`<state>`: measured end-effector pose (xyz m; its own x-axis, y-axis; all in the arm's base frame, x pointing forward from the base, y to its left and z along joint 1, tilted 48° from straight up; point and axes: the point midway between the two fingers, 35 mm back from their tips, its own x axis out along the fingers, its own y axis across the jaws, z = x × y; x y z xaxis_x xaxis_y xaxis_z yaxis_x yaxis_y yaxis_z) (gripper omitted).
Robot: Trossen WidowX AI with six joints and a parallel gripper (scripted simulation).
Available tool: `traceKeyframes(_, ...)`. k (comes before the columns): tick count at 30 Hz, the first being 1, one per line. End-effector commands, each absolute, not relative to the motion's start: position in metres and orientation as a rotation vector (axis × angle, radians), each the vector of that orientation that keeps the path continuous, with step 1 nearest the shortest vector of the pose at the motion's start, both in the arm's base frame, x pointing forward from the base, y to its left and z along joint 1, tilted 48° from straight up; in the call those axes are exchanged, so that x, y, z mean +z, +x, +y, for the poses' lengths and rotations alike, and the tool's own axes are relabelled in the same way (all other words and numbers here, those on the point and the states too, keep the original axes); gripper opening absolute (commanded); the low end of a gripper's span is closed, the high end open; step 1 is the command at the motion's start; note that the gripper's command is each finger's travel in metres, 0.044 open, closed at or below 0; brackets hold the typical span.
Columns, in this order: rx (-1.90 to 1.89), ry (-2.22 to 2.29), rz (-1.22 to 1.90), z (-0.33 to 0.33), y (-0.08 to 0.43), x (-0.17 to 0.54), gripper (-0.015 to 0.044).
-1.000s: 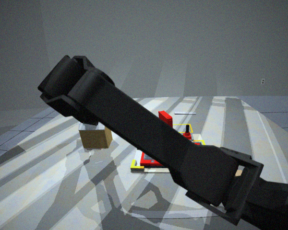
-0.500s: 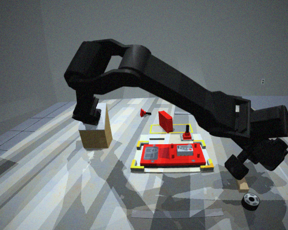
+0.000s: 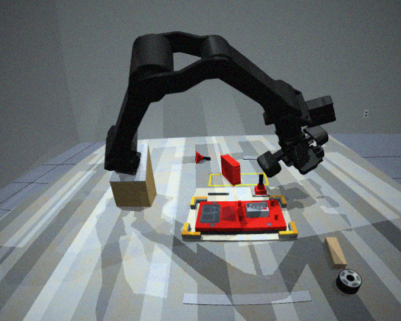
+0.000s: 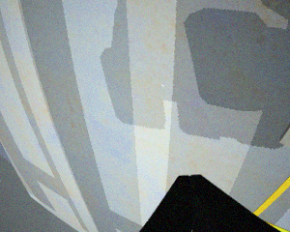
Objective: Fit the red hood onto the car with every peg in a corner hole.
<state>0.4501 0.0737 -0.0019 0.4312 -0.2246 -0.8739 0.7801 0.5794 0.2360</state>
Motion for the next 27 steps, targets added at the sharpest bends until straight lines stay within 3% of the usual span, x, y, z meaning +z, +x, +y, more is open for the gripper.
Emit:
traceKeyframes(1, -0.808, 0.654, 0.989, 0.100, 0.404, -0.032, 0.0000)
traceKeyframes(14, -1.156, 0.265, 0.854, 0.122, 0.229, -0.067, 0.0000)
traceKeyframes(27, -1.163, 0.240, 0.829, 0.107, 0.226, -0.079, 0.0000)
